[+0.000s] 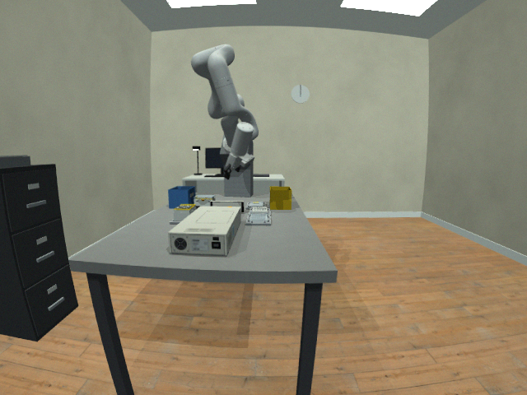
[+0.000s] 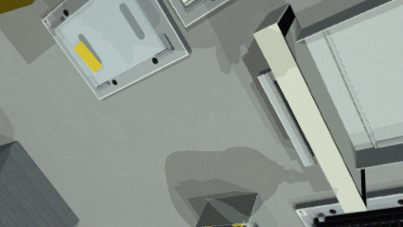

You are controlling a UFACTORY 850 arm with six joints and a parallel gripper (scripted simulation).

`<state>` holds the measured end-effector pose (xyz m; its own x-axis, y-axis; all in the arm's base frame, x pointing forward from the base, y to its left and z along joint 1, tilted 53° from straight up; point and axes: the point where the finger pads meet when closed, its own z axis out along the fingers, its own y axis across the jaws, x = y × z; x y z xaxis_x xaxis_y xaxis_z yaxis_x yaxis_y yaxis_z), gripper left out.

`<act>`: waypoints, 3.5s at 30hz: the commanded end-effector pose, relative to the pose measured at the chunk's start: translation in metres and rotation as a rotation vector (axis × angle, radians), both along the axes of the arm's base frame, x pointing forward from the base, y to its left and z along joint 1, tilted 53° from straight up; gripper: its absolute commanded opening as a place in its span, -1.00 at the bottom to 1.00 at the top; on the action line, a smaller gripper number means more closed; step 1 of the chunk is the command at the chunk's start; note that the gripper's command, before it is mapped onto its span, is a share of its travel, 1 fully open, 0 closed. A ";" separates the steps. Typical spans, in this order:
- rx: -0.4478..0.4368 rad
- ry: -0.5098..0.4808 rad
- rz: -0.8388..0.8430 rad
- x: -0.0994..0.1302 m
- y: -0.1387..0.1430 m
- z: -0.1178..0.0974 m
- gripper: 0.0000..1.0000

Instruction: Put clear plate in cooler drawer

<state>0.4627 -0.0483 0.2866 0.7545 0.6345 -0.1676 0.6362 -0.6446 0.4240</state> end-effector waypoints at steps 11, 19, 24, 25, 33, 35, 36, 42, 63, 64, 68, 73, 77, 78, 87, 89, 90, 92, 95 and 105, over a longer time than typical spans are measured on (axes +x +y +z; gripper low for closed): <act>-0.094 -0.227 -0.162 -0.008 -0.044 0.005 1.00; -0.102 -0.398 -0.249 -0.012 -0.064 0.008 1.00; -0.082 -0.513 -0.297 -0.015 -0.074 0.009 1.00; -0.079 -0.525 -0.302 -0.015 -0.074 0.009 1.00; -0.014 -0.671 -0.359 -0.021 -0.078 0.007 1.00; 0.009 -0.706 -0.373 -0.022 -0.078 0.006 1.00; 0.016 -0.715 -0.376 -0.022 -0.078 0.006 1.00; 0.094 -0.803 -0.414 -0.028 -0.074 0.002 1.00; 0.412 -0.956 -0.544 -0.056 -0.047 -0.022 1.00; 0.443 -0.960 -0.558 -0.059 -0.044 -0.024 1.00; 0.530 -0.964 -0.599 -0.069 -0.033 -0.033 1.00; 0.586 -0.961 -0.628 -0.078 -0.025 -0.040 1.00; 0.586 -0.961 -0.628 -0.078 -0.025 -0.040 1.00; 0.586 -0.961 -0.628 -0.078 -0.025 -0.040 1.00; 0.586 -0.961 -0.628 -0.078 -0.025 -0.040 1.00; 0.586 -0.961 -0.628 -0.078 -0.025 -0.040 1.00; 0.587 -0.961 -0.629 -0.074 -0.023 -0.038 1.00; 0.587 -0.961 -0.629 -0.065 -0.018 -0.035 1.00; 0.587 -0.961 -0.629 -0.053 -0.011 -0.030 1.00; 0.587 -0.961 -0.629 -0.020 0.007 -0.017 1.00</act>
